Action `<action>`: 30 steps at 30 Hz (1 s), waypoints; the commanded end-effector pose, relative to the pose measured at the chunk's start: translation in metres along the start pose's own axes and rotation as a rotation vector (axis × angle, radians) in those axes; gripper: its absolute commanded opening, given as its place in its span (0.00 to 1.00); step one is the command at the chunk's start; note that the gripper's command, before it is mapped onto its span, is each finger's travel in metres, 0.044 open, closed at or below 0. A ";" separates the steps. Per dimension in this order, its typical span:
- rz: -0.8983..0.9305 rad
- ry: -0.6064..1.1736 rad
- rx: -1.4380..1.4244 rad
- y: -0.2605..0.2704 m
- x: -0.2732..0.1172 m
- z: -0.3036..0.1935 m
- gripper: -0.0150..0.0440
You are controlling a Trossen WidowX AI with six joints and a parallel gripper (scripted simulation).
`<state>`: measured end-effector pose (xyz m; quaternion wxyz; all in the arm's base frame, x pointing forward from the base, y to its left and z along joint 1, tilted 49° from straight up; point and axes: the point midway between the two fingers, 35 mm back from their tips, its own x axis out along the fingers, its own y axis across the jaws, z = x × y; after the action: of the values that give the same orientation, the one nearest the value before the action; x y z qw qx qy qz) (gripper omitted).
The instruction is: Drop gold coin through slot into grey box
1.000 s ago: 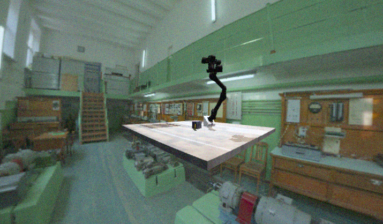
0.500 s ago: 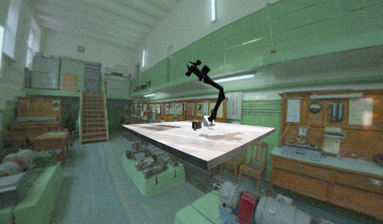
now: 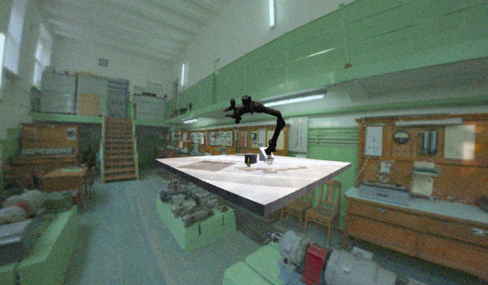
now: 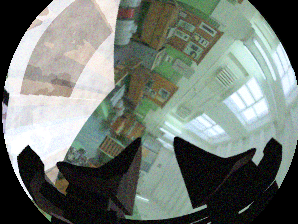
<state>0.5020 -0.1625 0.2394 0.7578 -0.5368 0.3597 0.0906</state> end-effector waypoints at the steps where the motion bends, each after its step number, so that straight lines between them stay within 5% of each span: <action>1: 0.266 -0.124 -0.028 0.067 0.006 0.023 0.53; 17: 1.242 -0.536 0.211 0.247 -0.103 0.101 0.53; 30: 1.280 -0.547 0.234 0.264 -0.105 0.114 0.53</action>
<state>0.3419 0.0589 0.1372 0.6752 -0.0994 0.4073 0.6069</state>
